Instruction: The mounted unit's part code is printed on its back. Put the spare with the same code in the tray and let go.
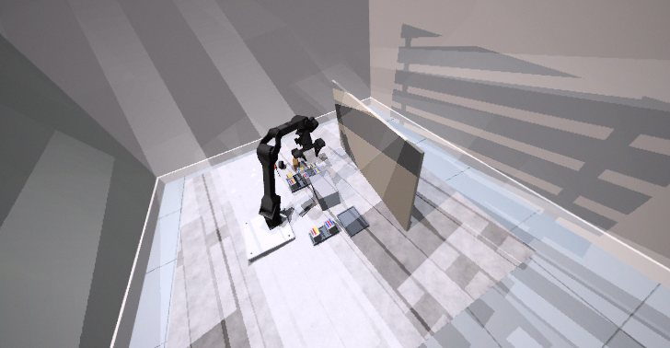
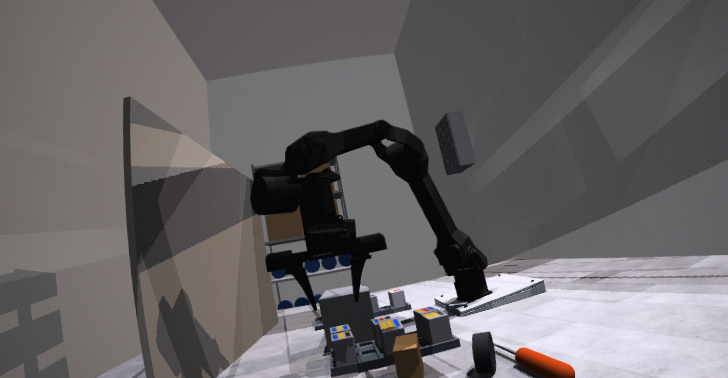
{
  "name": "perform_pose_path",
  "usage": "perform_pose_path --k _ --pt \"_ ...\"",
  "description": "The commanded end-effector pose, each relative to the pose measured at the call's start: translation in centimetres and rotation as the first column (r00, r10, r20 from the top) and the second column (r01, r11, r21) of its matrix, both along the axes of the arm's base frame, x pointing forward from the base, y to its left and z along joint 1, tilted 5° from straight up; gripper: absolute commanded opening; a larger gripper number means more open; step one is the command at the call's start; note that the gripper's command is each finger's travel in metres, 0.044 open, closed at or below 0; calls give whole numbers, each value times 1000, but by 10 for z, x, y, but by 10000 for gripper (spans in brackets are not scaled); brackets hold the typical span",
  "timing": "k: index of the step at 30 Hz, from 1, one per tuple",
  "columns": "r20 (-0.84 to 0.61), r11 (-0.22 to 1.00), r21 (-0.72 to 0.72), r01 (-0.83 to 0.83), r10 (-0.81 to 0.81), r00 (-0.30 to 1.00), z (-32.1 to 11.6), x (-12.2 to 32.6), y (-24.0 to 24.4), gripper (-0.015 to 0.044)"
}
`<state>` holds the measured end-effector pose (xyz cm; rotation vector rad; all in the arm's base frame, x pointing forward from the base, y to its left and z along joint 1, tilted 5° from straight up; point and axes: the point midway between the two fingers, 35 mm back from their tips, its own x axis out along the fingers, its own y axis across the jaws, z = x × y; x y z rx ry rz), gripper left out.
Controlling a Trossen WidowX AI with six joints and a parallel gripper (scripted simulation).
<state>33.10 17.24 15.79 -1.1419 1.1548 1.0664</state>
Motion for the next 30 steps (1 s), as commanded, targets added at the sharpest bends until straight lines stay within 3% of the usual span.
perform_pose_path --k 1,30 --pt "5 1000 -3 -4 4 1000 -4 1 0 300" --pt "6 1000 -3 -4 4 1000 -44 8 5 300"
